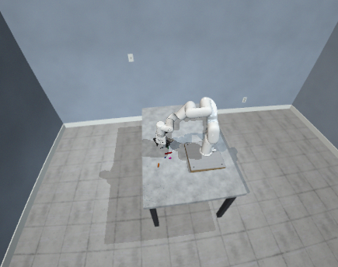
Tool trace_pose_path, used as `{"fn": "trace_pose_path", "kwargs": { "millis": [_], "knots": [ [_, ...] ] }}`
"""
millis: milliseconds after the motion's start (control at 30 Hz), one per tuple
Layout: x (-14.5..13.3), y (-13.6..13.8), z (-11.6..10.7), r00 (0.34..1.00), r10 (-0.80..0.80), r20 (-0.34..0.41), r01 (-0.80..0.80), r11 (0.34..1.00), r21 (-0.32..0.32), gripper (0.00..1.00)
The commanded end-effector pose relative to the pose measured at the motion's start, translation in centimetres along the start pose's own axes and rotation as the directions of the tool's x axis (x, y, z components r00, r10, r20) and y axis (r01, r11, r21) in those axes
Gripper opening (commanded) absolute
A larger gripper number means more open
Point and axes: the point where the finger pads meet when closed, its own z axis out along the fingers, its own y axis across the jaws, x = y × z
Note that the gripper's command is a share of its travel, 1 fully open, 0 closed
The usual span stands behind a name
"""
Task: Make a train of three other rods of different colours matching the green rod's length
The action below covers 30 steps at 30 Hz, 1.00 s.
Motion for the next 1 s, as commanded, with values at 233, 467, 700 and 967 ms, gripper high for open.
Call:
{"fn": "trace_pose_path", "kwargs": {
  "millis": [233, 467, 700, 967],
  "knots": [
    [1.8, -1.3, 0.3, 0.934, 0.358, -0.008, -0.358, 0.934, 0.009, 1.0],
    [2.9, -1.9, 0.5, 0.845, 0.534, -0.006, -0.534, 0.845, 0.011, 1.0],
    [3.9, -2.4, 0.7, 0.739, 0.674, -0.004, -0.673, 0.739, 0.011, 1.0],
    [4.2, -2.6, 0.8, 0.7, 0.714, -0.004, -0.714, 0.7, 0.012, 1.0]
  ]
}}
